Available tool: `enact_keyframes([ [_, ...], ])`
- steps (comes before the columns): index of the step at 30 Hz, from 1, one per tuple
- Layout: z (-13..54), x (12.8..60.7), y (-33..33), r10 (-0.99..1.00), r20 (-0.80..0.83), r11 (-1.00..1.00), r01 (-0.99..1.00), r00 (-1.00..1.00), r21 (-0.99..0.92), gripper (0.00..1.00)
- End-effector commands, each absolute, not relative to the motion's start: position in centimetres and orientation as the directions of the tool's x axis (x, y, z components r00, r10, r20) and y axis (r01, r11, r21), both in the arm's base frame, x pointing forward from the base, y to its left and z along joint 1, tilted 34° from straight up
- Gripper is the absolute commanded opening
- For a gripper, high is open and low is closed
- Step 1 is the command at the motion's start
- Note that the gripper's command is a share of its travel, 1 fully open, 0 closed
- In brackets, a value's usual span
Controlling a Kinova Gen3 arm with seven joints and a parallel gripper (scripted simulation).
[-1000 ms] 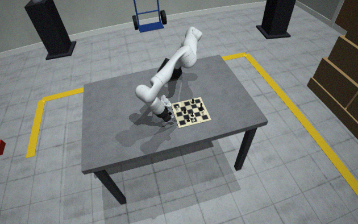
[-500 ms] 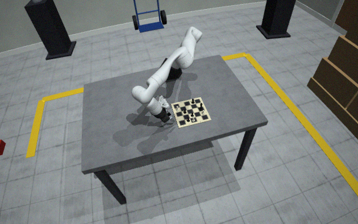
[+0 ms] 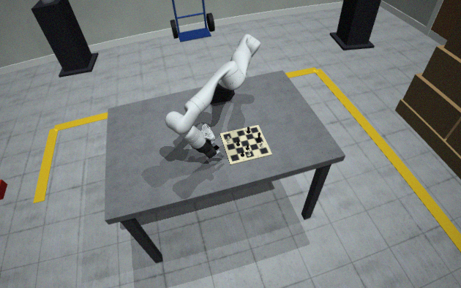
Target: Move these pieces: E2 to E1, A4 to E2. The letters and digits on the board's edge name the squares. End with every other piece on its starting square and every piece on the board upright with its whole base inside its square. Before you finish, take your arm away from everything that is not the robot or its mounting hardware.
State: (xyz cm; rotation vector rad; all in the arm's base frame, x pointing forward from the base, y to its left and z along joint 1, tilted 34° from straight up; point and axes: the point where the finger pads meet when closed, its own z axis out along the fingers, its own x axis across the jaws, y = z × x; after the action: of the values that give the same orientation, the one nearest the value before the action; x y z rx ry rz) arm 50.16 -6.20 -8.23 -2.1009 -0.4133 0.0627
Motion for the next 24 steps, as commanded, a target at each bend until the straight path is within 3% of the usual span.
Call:
enact_keyframes([
  [1,-8.4,50.1,-6.4,0.312,0.117,-0.484,0.264,0.943,-0.835,1.00],
  [24,-9.5,49.7,-6.9,0.268,0.105,-0.459,0.223,0.958,-0.860,1.00],
])
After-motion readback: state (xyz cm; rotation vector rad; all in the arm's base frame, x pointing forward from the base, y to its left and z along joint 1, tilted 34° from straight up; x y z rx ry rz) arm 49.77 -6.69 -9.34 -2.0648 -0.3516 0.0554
